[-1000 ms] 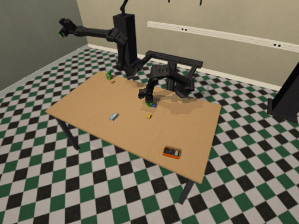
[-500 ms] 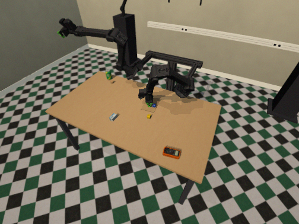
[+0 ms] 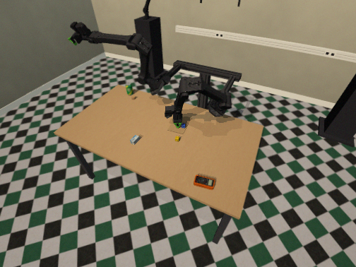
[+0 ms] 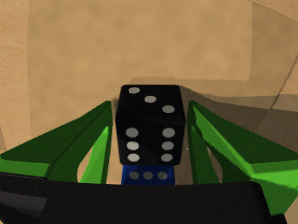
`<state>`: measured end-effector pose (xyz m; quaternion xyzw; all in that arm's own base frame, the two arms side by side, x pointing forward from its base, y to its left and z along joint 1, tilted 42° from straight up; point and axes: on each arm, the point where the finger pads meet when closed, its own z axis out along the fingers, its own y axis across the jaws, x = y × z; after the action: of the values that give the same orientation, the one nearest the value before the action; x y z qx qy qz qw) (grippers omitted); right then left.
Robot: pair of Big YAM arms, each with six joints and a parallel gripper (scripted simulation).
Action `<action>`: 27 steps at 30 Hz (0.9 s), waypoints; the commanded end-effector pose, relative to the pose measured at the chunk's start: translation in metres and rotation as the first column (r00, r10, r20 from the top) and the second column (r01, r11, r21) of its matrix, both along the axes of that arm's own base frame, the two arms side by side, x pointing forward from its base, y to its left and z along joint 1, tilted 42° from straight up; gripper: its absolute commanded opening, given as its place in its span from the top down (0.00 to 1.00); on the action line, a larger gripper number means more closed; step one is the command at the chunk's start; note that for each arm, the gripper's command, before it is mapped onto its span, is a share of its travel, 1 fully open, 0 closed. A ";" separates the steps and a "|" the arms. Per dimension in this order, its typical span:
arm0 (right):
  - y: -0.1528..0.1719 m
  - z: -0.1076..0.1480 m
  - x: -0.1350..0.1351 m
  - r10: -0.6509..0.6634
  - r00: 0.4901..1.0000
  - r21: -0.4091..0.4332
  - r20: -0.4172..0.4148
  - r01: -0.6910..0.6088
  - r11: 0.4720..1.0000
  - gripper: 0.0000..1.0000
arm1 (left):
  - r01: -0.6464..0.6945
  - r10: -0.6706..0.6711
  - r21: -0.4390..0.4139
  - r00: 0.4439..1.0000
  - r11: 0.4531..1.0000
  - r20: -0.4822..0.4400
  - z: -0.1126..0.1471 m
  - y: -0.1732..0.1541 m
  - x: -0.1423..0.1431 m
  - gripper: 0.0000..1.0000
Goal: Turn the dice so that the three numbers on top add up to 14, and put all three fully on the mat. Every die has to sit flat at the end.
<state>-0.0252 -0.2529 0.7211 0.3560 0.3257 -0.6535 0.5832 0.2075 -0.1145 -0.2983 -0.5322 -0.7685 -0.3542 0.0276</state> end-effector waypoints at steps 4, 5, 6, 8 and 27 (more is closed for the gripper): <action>0.020 0.014 -0.001 0.000 1.000 -0.053 0.005 0.001 0.999 0.00 | 0.000 0.000 -0.008 1.000 1.000 0.003 -0.005 0.000 0.004 0.55; 0.020 0.014 -0.001 0.000 1.000 -0.053 0.005 0.001 0.999 0.00 | 0.000 0.000 -0.008 1.000 1.000 0.003 -0.005 0.000 0.004 0.55; 0.020 0.014 -0.001 0.000 1.000 -0.053 0.005 0.001 0.999 0.00 | 0.000 0.000 -0.008 1.000 1.000 0.003 -0.005 0.000 0.004 0.55; 0.020 0.014 -0.001 0.000 1.000 -0.053 0.005 0.001 0.999 0.00 | 0.000 0.000 -0.009 1.000 1.000 0.004 -0.005 -0.001 0.004 0.55; 0.020 0.014 -0.001 0.000 1.000 -0.053 0.005 0.001 0.999 0.00 | 0.013 -0.013 -0.021 1.000 1.000 0.013 0.050 -0.048 -0.019 0.55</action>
<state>-0.0252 -0.2529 0.7211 0.3560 0.3257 -0.6535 0.5832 0.1927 -0.1460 -0.2637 -0.5441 -0.7630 -0.3481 0.0270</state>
